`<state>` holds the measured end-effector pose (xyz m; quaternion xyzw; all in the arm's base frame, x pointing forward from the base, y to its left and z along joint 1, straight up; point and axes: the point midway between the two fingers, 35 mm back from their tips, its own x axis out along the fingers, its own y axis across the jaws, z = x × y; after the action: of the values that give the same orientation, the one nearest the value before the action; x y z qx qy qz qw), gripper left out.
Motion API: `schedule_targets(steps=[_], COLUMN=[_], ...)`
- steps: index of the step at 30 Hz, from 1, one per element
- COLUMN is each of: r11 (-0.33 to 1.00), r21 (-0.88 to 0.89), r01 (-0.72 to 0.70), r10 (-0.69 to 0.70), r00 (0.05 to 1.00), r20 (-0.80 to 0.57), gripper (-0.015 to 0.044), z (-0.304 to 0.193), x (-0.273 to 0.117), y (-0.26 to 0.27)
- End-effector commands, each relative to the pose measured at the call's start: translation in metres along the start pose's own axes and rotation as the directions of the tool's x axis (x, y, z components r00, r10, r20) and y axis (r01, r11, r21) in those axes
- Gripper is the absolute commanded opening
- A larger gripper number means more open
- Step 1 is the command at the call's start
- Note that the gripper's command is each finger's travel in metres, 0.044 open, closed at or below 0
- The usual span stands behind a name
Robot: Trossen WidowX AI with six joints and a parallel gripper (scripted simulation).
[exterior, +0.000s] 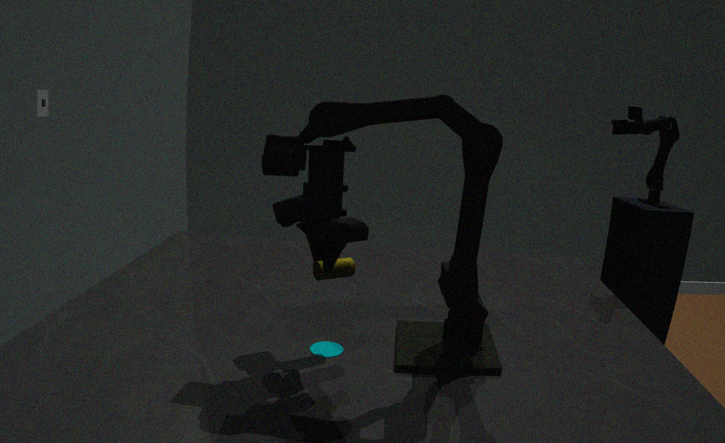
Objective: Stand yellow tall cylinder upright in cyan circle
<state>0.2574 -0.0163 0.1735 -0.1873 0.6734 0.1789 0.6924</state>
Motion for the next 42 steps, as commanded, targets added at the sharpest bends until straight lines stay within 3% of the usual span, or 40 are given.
schedule_targets(steps=[1,10,42], r11=[0.998,0.990,0.995], r21=[-0.069,-0.142,-0.029], r01=[-0.008,-0.010,-0.095], r10=[0.008,0.009,0.099], r00=[1.000,1.000,0.981], r20=[-0.006,-0.005,0.166], gripper=[0.0105,0.0105,0.0105], z=[0.001,0.003,0.005], x=[0.001,0.000,0.013], y=[0.012,0.024,0.022])
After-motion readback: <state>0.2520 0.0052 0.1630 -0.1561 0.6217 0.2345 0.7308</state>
